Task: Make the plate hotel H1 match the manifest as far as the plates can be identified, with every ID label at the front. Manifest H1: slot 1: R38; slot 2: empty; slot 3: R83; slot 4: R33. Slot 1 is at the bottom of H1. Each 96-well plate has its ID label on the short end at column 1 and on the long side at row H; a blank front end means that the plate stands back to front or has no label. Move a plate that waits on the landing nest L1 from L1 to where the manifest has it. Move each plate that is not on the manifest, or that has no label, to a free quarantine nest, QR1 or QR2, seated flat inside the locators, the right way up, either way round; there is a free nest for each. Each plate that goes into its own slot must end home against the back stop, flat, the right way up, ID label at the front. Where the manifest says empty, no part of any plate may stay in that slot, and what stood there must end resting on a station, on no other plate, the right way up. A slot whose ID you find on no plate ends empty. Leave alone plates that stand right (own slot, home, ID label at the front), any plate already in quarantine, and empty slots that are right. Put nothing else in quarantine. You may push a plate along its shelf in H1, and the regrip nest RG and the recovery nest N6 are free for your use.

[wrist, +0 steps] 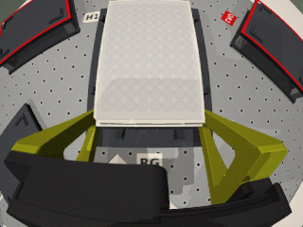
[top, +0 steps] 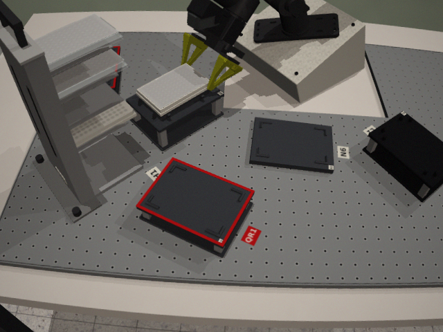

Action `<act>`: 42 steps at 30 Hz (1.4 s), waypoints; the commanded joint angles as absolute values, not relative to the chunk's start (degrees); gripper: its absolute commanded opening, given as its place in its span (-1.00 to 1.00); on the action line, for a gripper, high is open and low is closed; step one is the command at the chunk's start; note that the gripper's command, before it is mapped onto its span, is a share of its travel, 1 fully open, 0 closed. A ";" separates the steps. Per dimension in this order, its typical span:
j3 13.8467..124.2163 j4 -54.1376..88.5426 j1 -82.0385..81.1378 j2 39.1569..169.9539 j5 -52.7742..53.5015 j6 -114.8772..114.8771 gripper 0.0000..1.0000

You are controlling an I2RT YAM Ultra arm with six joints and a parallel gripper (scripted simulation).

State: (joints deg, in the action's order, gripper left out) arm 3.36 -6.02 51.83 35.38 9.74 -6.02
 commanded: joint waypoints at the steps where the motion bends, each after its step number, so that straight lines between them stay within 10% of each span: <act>1: 5.04 -7.98 51.20 35.81 9.58 -5.50 0.70; 42: 1.17 -19.83 51.28 44.73 9.32 -5.66 0.84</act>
